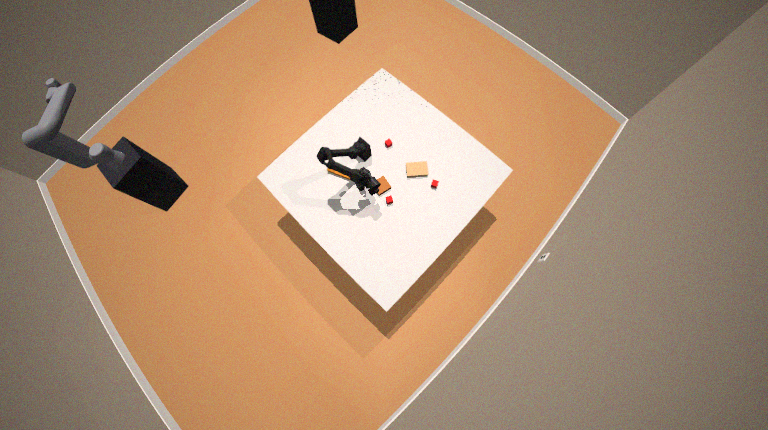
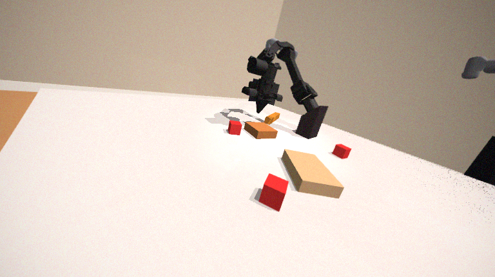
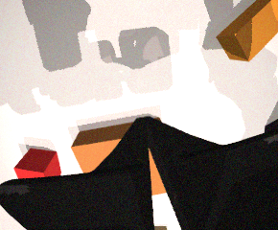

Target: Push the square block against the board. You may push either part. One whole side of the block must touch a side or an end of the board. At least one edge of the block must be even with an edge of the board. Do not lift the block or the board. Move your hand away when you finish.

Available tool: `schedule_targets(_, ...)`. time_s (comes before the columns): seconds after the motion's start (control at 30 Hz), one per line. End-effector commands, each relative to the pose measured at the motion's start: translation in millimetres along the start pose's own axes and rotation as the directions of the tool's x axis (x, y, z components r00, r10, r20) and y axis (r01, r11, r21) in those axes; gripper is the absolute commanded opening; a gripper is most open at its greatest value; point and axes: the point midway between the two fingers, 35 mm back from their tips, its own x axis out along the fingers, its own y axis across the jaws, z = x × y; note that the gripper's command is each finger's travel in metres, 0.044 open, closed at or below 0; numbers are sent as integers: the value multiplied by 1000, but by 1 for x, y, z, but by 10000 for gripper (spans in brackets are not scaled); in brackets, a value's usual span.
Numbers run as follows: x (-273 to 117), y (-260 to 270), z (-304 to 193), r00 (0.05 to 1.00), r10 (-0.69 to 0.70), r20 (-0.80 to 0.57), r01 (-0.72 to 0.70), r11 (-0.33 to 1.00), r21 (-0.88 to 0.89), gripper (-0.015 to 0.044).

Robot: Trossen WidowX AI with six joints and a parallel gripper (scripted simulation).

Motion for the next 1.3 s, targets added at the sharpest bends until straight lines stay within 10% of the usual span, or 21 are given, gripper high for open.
schedule_targets(0.0,4,-7,-2,999,-31,-8,31,999,-23,0)
schedule_targets(0.3,59,-9,-1,1000,-30,-6,30,999,-23,0)
schedule_targets(1.27,59,-7,-16,999,-32,-11,32,999,-22,0)
